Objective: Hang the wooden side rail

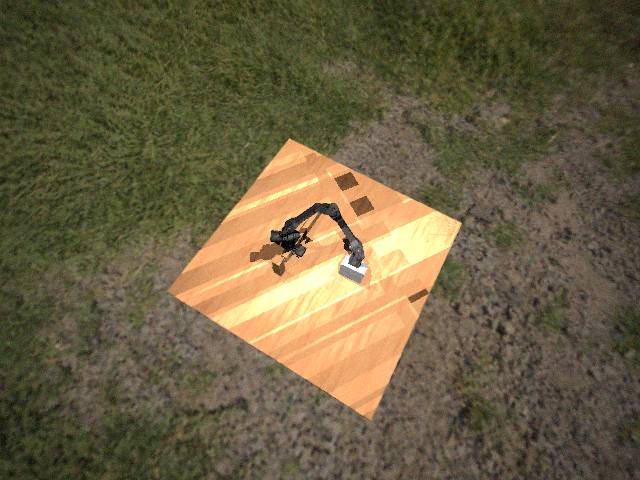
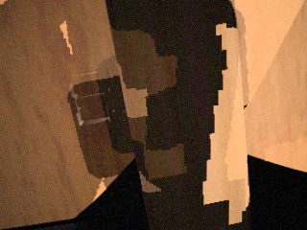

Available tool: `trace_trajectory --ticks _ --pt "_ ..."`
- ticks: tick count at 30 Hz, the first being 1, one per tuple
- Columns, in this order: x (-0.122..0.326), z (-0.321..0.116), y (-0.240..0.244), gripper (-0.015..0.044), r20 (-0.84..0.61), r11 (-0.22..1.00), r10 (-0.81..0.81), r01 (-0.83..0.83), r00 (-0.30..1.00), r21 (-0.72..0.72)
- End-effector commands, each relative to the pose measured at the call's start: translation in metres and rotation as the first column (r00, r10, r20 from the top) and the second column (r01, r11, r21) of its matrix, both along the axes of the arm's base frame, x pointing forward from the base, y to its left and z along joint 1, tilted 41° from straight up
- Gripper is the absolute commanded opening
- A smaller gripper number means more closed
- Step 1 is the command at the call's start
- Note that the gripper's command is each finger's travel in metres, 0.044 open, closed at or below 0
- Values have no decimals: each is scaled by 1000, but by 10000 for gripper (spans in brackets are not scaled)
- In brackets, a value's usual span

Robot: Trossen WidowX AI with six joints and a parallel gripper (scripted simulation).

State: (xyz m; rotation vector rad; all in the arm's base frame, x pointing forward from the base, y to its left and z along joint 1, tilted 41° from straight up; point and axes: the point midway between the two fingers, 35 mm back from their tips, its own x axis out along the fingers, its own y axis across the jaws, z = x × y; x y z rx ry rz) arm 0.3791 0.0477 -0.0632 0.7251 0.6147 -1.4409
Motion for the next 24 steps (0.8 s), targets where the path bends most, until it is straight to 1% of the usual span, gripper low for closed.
trace_trajectory --ticks 1,24 --pt "0 0 7 0 4 1000 12 -12 1000 6" --pt "1 -1 9 0 5 1000 12 -12 1000 6"
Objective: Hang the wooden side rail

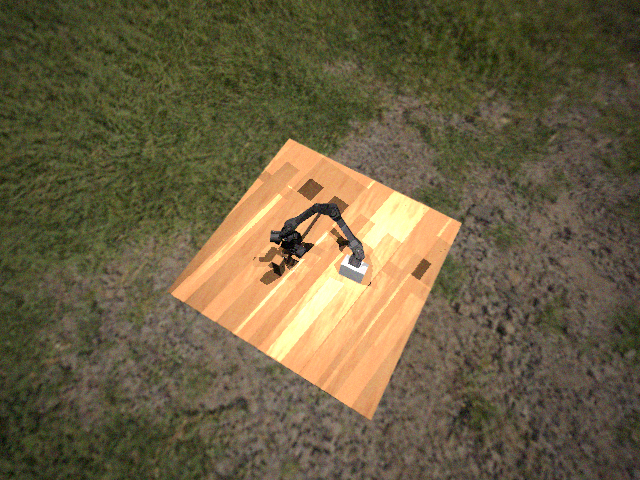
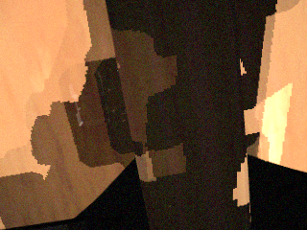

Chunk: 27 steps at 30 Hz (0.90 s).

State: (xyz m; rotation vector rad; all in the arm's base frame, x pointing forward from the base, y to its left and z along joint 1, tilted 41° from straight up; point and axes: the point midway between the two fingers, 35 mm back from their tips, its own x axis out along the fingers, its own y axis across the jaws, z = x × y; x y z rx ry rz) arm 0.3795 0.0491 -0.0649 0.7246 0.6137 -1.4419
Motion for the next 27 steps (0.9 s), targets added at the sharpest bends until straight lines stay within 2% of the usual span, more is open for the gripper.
trace_trajectory --ticks 1,27 --pt "0 1 8 0 5 1000 12 -12 1000 7" --pt "1 -1 10 0 5 1000 12 -12 1000 7"
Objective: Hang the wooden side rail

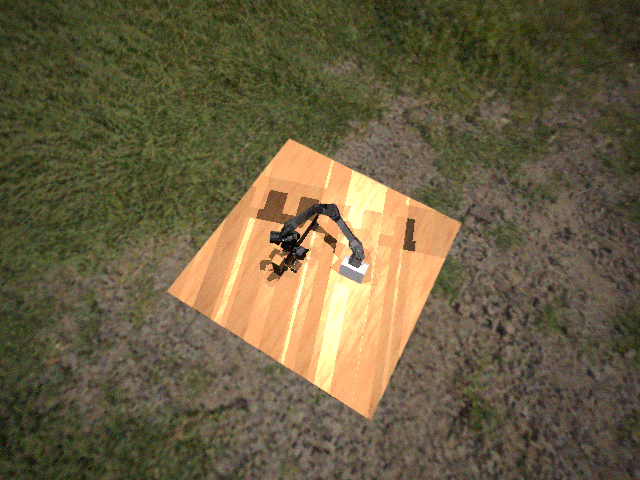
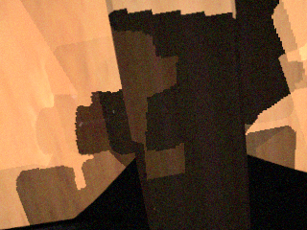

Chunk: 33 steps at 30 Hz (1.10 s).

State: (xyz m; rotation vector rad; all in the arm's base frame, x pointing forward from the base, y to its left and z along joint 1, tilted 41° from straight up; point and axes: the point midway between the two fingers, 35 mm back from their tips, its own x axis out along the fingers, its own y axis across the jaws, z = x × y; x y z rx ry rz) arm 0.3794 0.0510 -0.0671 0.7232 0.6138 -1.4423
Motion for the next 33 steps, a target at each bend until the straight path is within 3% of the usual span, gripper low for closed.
trace_trajectory --ticks 1,33 --pt "1 1 8 0 6 1000 12 -12 1000 8" --pt "1 -1 10 0 6 1000 12 -12 1000 8"
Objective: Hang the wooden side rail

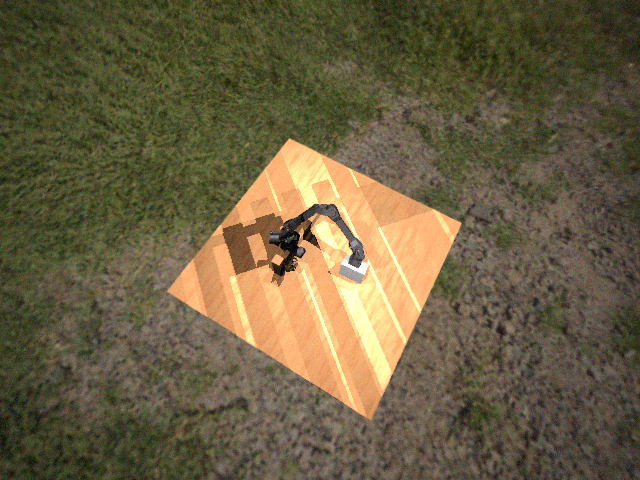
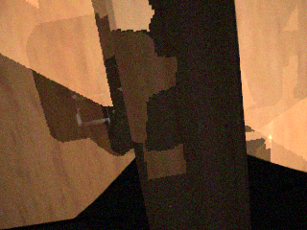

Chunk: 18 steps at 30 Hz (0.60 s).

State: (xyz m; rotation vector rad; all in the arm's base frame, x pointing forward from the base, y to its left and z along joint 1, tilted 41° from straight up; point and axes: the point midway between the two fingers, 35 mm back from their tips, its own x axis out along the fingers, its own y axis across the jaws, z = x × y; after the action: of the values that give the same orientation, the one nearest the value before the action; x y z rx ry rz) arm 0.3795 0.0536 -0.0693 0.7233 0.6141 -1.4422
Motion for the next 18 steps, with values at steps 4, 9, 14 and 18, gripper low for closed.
trace_trajectory --ticks 4,9,14,18 --pt "1 1 8 0 6 1000 12 -12 1000 8" --pt "0 1 9 0 6 1000 12 -12 1000 8" --pt "0 0 9 0 6 1000 12 -12 1000 8" --pt "0 -1 9 0 6 1000 12 -12 1000 8"
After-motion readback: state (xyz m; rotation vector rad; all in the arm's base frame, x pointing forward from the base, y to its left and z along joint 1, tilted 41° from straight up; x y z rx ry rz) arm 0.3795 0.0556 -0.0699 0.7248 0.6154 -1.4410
